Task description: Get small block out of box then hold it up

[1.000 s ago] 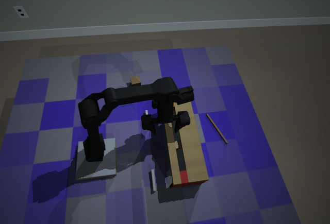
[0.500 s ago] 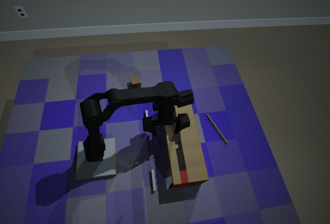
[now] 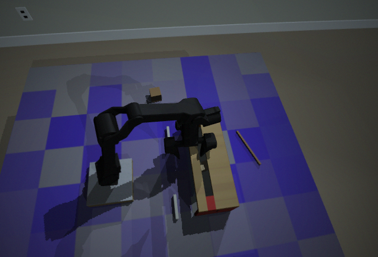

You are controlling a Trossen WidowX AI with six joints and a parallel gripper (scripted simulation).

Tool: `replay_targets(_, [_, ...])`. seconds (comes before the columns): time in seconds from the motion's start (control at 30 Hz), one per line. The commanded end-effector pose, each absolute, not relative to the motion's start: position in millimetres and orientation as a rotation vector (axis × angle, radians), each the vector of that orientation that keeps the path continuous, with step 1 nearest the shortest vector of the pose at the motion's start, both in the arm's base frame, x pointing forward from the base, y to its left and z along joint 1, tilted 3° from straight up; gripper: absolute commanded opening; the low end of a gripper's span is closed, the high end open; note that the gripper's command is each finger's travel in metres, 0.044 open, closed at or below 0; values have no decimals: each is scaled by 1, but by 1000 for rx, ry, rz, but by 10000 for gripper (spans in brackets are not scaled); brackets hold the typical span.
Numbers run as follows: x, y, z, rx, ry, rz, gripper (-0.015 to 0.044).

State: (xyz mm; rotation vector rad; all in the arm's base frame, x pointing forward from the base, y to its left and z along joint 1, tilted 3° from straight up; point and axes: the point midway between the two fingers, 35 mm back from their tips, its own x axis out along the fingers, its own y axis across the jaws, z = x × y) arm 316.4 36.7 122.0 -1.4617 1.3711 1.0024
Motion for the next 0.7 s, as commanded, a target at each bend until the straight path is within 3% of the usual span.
replay_targets(0.0, [315,36,115,-1469,1378,1008,400])
replay_targets(0.67, [316,24,102,-1462,1376,1006,400])
